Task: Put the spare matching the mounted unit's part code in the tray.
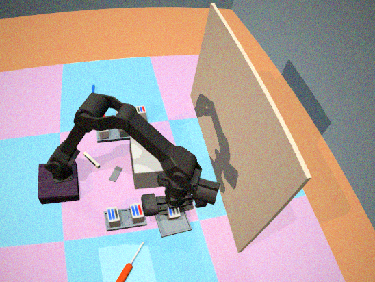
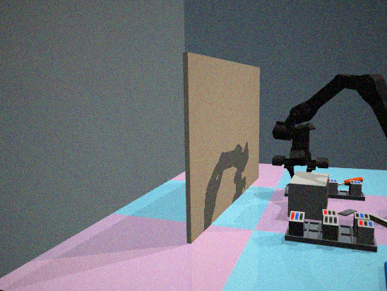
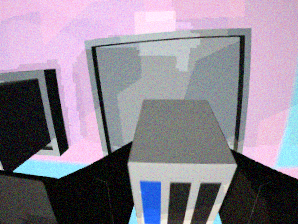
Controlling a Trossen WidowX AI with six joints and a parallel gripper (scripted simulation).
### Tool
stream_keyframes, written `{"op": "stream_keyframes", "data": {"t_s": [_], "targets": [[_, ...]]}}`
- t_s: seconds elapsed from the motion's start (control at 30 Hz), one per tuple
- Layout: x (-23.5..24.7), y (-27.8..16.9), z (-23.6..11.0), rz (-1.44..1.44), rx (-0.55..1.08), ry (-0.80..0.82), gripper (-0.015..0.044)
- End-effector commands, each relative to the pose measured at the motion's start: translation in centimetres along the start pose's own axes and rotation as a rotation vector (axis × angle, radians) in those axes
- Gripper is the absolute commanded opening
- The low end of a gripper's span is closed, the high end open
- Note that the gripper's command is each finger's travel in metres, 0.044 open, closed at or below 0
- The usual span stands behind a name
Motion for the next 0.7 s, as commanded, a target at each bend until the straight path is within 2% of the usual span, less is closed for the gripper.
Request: {"op": "stream_keyframes", "data": {"t_s": [0.0, 0.47, 0.53, 0.67], "targets": [[0.0, 0.0, 0.0, 0.0, 0.0, -0.001, 0.0079], [0.0, 0.0, 0.0, 0.0, 0.0, -0.001, 0.044], [-0.2, -0.1, -1.0, 0.0, 0.0, 0.0, 0.044], [-0.4, -0.2, -6.9, 0.003, -0.002, 0.002, 0.044]]}}
Point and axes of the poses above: the point midway between the two fingers, 35 mm back from their tips, its own z axis out along the fingers, its own x axis across the jaws, y = z × x, the point moved 10 cm from there along -z, back along the fingers, and after that the axes turned 1 degree about z, right-handed, at the moved point
